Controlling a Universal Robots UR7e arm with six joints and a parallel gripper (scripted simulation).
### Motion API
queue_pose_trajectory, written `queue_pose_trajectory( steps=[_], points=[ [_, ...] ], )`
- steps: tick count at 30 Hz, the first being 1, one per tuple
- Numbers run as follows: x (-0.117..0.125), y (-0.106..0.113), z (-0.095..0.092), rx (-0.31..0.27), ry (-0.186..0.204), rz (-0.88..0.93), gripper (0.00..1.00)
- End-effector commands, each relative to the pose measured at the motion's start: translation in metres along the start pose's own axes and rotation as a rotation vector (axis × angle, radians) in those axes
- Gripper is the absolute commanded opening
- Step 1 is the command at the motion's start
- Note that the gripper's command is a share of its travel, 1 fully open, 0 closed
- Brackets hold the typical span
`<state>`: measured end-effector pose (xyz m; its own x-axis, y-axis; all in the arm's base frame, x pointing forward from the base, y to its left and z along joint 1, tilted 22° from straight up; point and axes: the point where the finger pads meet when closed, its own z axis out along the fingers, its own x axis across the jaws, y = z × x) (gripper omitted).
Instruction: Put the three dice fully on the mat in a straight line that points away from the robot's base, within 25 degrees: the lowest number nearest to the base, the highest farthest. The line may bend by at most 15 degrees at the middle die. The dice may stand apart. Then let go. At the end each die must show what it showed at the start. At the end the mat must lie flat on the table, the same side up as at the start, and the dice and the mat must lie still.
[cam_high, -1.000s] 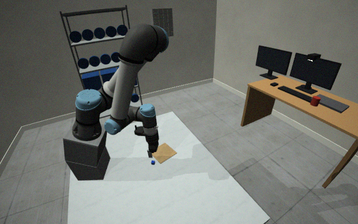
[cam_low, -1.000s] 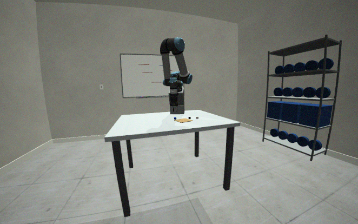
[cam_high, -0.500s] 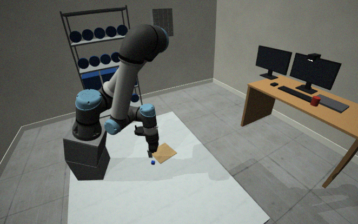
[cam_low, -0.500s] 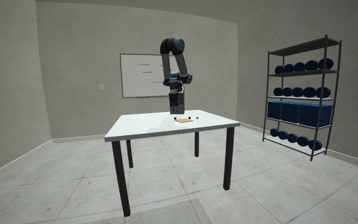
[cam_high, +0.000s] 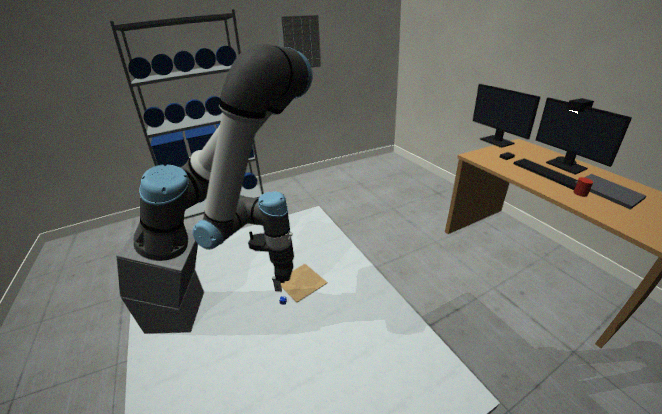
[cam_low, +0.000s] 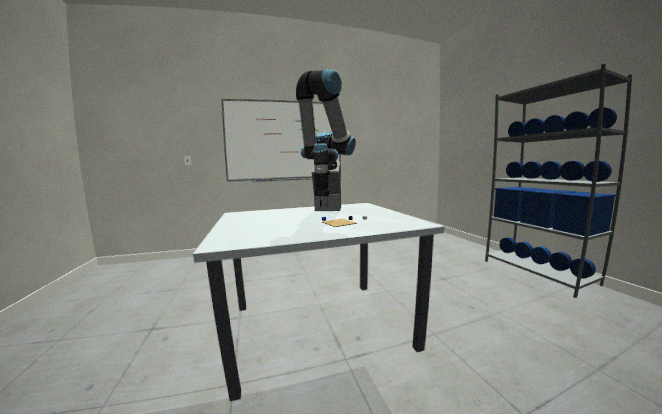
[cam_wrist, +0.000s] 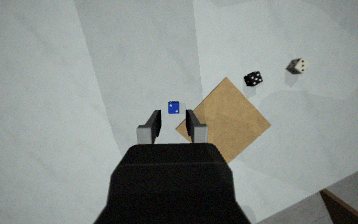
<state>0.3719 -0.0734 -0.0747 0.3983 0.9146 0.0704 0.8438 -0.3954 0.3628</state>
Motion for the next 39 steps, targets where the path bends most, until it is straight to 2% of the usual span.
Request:
queue_pose_trajectory(
  steps=[1,24,39],
  points=[
    [0.000,0.000,0.000,-0.001,0.000,0.000,0.70],
    [0.000,0.000,0.017,-0.002,0.000,0.000,0.70],
    [0.000,0.000,0.041,-0.002,0.000,0.000,0.70]
  ],
)
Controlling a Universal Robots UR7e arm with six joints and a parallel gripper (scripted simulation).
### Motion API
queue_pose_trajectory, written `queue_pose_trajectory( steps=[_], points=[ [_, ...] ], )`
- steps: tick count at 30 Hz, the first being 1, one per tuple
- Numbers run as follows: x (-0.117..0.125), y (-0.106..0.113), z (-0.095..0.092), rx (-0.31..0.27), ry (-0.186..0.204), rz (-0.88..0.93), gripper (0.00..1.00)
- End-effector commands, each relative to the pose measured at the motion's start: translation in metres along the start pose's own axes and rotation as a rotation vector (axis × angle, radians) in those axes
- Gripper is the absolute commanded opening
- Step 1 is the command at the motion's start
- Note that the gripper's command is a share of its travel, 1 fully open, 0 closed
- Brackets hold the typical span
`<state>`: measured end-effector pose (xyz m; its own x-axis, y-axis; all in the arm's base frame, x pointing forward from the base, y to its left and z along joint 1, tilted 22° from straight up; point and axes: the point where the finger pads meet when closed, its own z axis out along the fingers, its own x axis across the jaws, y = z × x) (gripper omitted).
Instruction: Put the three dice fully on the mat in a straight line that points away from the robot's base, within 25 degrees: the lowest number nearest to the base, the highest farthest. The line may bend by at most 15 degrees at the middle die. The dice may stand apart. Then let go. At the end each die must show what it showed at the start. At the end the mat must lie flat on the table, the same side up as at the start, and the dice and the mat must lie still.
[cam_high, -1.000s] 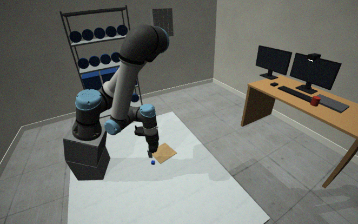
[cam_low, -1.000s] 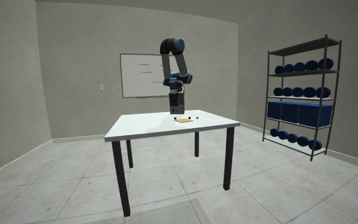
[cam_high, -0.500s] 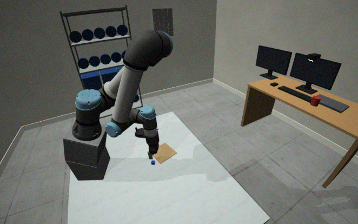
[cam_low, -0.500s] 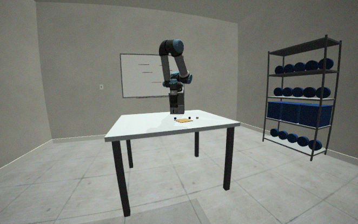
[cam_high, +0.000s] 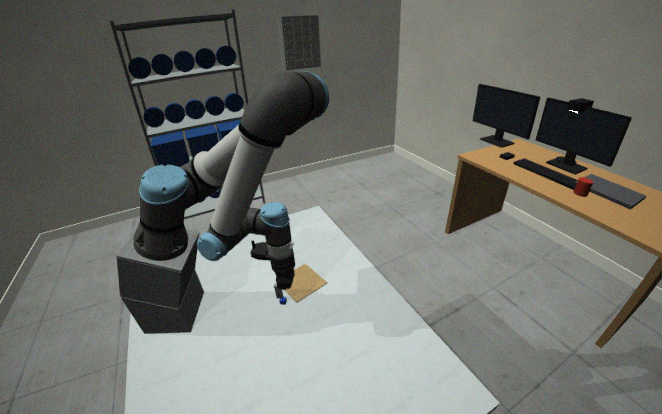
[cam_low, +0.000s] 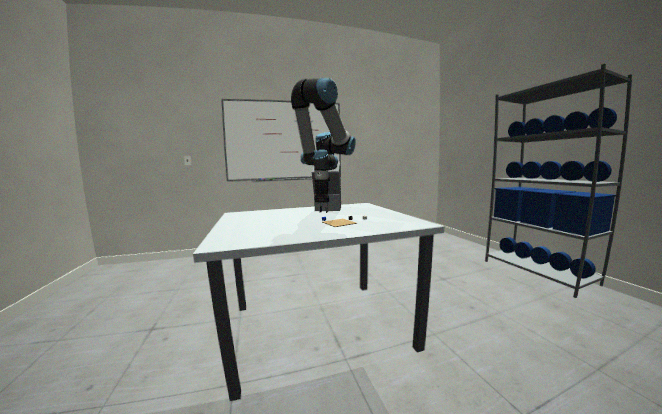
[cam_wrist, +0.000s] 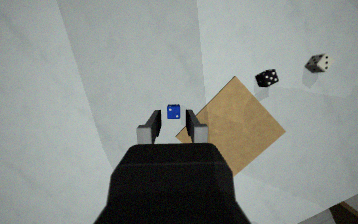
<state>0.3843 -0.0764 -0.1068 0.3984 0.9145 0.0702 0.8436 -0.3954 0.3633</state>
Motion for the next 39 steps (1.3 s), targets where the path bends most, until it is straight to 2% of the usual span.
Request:
queue_pose_trajectory(
  steps=[1,15,39],
  points=[
    [0.000,0.000,0.007,-0.001,0.000,0.000,0.70],
    [0.000,0.000,0.018,-0.001,0.000,0.000,0.70],
    [0.000,0.000,0.019,-0.001,0.000,0.000,0.70]
  ],
)
